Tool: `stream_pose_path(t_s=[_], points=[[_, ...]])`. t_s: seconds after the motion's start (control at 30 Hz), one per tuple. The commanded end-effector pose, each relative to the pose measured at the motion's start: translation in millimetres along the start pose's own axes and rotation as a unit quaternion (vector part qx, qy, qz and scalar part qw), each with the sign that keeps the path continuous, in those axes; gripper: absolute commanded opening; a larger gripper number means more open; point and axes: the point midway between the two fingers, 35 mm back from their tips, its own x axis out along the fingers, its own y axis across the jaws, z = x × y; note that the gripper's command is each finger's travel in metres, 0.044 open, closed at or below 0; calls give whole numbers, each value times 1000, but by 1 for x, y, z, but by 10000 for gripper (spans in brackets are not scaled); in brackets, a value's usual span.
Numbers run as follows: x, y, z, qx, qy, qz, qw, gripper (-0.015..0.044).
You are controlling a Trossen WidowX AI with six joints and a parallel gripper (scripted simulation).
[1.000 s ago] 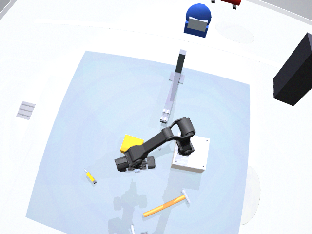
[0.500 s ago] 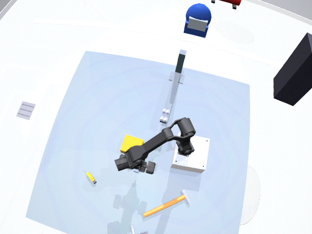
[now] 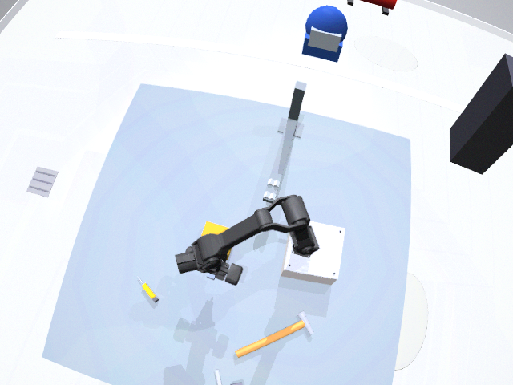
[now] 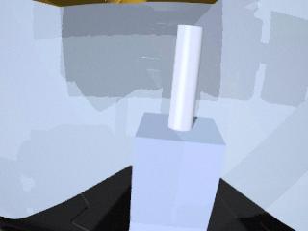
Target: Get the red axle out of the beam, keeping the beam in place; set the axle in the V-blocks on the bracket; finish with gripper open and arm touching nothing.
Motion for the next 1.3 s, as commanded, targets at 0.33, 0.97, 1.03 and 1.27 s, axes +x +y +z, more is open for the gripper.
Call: stream_pose_path(t_s=[0.33, 0.97, 1.03, 1.27], points=[[6, 30, 3, 11, -2, 1, 1000, 0], [37, 31, 2, 11, -2, 1, 1000, 0], [41, 31, 2, 11, -2, 1, 1000, 0], [52, 30, 3, 11, -2, 1, 1000, 0]])
